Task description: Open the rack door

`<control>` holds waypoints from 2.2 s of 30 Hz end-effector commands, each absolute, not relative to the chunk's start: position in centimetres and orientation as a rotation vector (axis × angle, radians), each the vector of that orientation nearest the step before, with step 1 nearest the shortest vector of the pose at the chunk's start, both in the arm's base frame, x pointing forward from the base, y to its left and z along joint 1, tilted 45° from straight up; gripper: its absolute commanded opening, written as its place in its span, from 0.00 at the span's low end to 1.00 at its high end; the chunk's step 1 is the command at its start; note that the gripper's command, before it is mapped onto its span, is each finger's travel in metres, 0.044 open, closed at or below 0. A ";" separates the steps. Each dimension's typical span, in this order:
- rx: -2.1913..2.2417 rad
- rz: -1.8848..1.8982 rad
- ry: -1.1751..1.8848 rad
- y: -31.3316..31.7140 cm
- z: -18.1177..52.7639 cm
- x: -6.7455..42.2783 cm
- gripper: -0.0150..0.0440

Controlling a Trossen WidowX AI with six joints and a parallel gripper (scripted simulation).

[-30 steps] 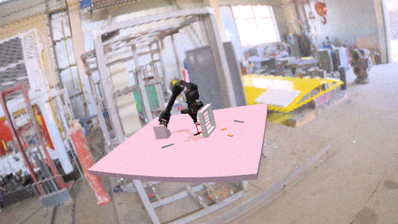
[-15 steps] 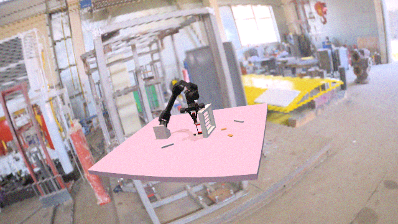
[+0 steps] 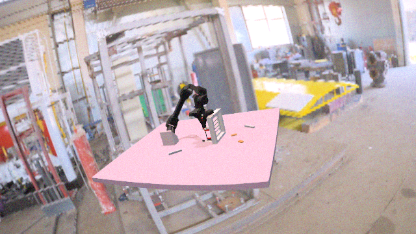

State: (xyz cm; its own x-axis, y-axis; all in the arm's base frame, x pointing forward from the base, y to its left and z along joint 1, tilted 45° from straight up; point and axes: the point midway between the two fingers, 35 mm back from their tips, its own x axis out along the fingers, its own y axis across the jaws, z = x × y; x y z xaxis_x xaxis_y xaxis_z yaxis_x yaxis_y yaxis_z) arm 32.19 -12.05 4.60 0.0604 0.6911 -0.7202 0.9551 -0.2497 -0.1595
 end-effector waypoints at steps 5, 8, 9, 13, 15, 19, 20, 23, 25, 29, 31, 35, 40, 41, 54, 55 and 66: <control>2.078 -1.145 1.620 -12.0 4.6 32.2 0.30; 2.078 -1.145 1.620 -12.0 4.6 32.2 0.30; 2.078 -1.145 1.620 -12.0 4.6 32.2 0.30; 2.078 -1.145 1.620 -12.0 4.6 32.2 0.30; 2.078 -1.145 1.620 -12.0 4.6 32.2 0.35; 2.078 -1.145 1.620 -12.0 4.6 32.2 0.52; 2.078 -1.145 1.620 -12.0 4.6 32.2 0.57; 2.078 -1.145 1.620 -12.0 4.6 32.2 0.70; 2.078 -1.145 1.620 -12.0 4.6 32.2 0.76; 2.000 -1.018 1.646 -12.0 4.6 32.2 0.76; 1.936 -0.918 1.663 -12.0 4.6 32.2 0.76; 1.803 -0.723 1.685 -12.0 4.6 32.2 0.76; 1.630 -0.489 1.693 -12.0 4.6 32.2 0.76; 1.594 -0.444 1.692 -12.0 4.6 32.2 0.76; 1.115 0.106 1.612 -12.0 4.6 32.2 0.76; 1.077 0.145 1.601 -12.0 4.6 32.2 0.76; 0.651 0.548 1.442 -12.0 4.6 32.2 0.76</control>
